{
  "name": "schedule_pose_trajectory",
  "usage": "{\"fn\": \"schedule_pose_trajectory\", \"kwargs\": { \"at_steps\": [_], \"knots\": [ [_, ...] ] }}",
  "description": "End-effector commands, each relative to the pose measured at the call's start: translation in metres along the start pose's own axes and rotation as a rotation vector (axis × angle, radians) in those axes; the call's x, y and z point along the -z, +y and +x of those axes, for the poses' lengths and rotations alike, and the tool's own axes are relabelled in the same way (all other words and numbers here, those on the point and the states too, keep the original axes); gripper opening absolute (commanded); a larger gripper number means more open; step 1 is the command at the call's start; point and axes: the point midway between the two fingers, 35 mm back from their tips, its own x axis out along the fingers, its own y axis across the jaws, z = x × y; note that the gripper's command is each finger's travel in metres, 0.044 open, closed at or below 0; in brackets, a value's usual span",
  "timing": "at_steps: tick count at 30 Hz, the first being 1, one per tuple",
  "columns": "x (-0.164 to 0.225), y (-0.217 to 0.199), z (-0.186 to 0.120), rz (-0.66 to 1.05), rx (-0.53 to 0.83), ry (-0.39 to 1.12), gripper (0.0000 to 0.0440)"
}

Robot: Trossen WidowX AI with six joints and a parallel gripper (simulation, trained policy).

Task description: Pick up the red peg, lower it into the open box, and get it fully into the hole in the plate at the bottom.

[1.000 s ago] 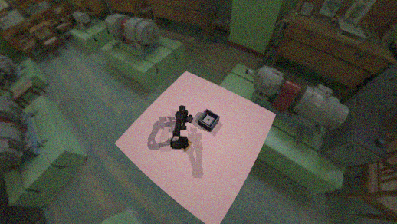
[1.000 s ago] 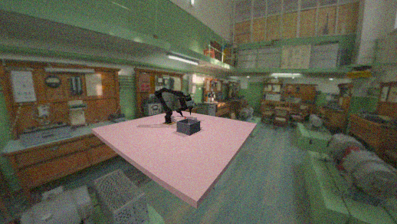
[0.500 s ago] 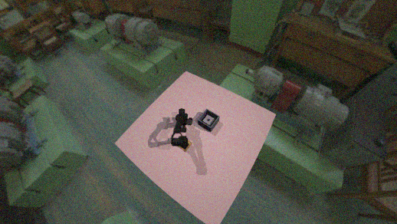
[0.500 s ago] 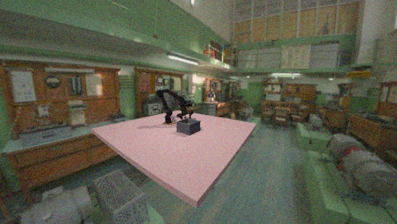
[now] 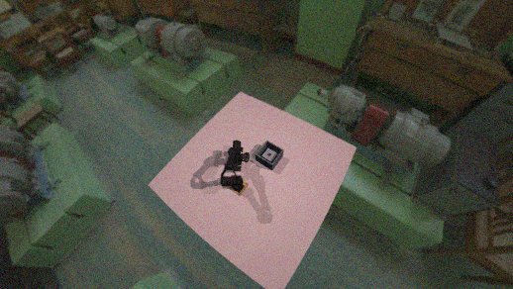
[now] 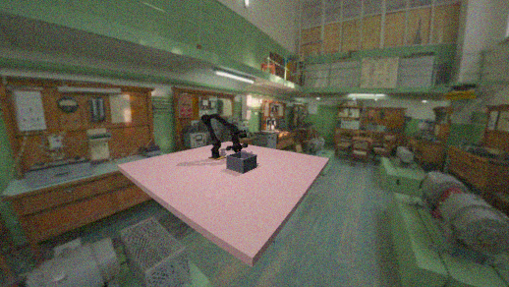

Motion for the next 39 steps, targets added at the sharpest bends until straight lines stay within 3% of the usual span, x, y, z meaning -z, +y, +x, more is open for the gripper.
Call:
{"fn": "schedule_pose_trajectory", "kwargs": {
  "at_steps": [1,22,39],
  "knots": [
    [-0.004,0.006,-0.006,-0.021,-0.019,-0.017,0.0],
    [-0.06,0.049,-0.09,-0.15,-0.131,-0.233,0.0],
    [-0.133,0.062,-0.108,-0.078,-0.117,-0.354,0.0]
  ]
}}
